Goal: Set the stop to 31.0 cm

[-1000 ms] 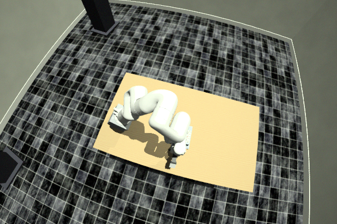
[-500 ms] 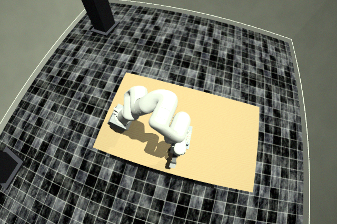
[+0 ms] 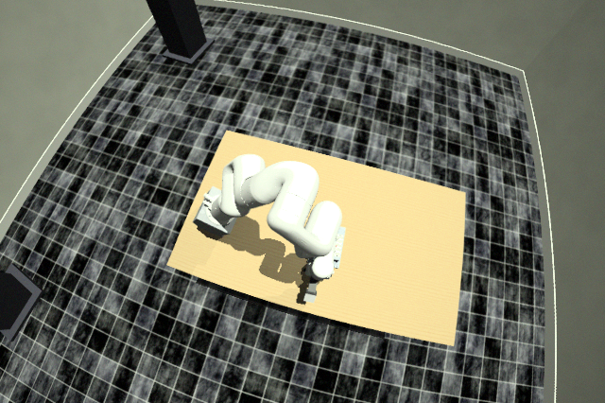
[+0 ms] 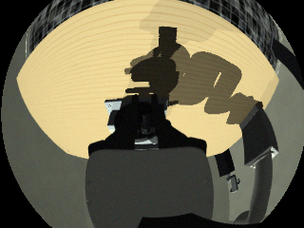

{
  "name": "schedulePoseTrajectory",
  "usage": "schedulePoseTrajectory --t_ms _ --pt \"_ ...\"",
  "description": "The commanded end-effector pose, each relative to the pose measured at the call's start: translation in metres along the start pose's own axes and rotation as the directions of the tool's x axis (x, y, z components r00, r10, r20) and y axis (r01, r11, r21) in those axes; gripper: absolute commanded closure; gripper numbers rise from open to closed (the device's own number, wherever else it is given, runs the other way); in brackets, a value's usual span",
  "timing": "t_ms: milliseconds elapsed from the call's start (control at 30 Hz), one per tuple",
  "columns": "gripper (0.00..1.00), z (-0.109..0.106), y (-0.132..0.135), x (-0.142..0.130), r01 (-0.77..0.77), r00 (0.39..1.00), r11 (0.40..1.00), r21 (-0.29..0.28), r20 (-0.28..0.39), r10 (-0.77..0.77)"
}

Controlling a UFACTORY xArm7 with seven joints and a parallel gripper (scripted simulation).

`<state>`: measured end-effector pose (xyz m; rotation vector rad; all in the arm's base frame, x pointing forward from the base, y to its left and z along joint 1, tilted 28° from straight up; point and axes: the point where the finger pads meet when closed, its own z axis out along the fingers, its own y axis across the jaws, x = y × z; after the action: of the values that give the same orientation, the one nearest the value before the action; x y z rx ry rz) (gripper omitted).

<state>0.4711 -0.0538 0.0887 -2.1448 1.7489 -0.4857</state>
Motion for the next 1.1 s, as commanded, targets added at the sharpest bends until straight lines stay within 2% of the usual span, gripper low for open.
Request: schedulePoseTrajectory --t_ms 0,1067 --pt "0.94 -0.0004 -0.0003 0.0005 -0.001 1.000 1.000 0.001 -0.001 0.001" --pt "0.94 0.0031 0.0046 0.0005 -0.001 1.000 1.000 0.001 -0.001 0.001"
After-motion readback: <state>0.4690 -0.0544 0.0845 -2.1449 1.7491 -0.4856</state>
